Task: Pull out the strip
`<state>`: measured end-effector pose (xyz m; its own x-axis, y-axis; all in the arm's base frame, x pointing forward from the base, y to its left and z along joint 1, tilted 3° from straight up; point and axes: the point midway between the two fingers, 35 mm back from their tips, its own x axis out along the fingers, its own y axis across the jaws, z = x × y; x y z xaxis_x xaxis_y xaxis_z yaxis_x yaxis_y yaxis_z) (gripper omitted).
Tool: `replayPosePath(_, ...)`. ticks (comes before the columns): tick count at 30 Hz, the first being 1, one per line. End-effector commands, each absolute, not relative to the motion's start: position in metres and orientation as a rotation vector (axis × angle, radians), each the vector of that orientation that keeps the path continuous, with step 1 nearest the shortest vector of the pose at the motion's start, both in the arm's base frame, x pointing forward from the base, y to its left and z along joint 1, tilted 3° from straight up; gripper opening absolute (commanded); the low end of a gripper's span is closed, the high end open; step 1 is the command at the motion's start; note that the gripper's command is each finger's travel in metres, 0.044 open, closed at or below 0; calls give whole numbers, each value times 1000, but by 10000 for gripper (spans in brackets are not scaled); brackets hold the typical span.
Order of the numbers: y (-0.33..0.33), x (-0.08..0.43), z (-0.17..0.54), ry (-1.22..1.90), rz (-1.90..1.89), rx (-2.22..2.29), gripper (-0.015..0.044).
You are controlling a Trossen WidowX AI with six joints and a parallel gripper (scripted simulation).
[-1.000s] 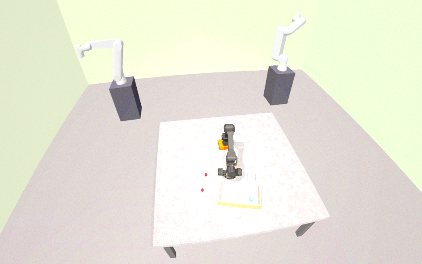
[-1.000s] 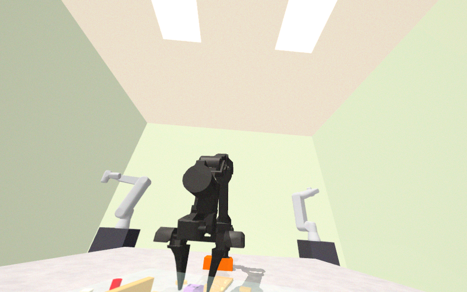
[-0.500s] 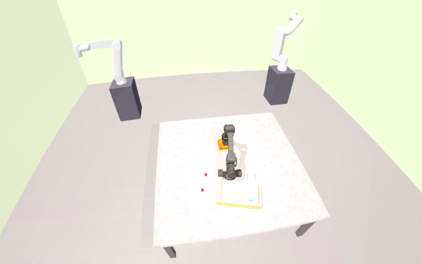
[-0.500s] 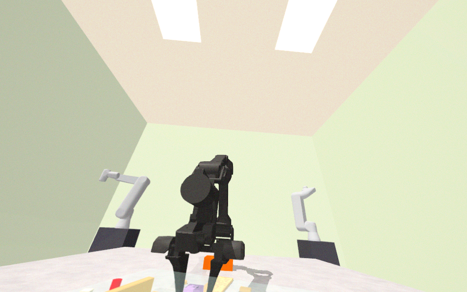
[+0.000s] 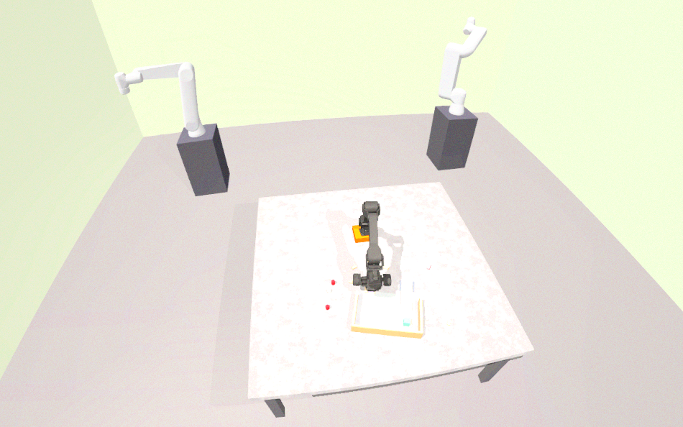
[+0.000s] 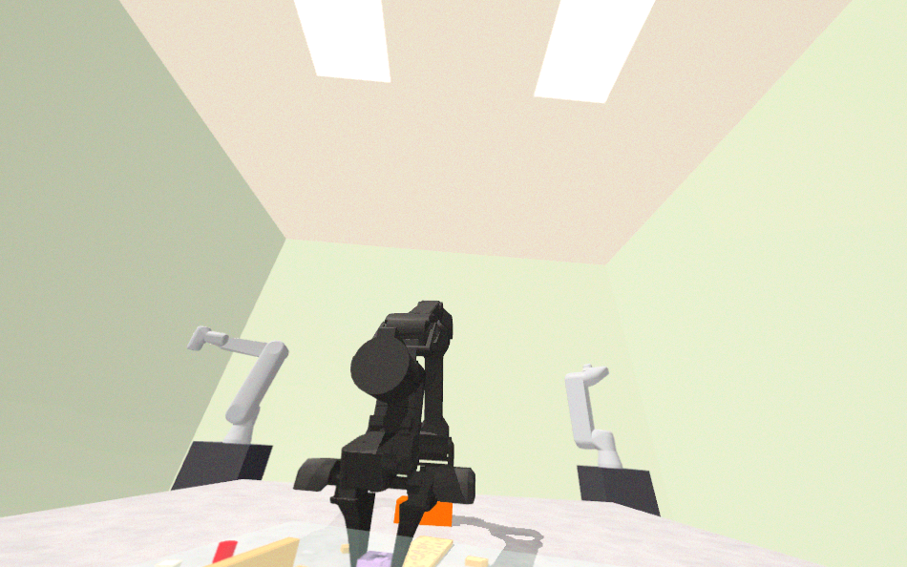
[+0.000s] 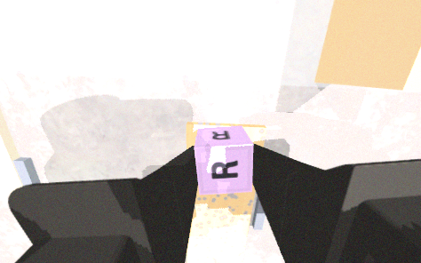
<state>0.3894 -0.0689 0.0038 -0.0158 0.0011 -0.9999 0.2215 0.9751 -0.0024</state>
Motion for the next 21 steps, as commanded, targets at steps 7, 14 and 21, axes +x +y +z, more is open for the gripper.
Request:
replayPosePath(7, -66, 369, 21, 1582, -181, 178, 0)
replayPosePath(14, -61, 344, 39, 1587, -177, 171, 0)
replayPosePath(21, -58, 331, 46, 1590, -176, 169, 0)
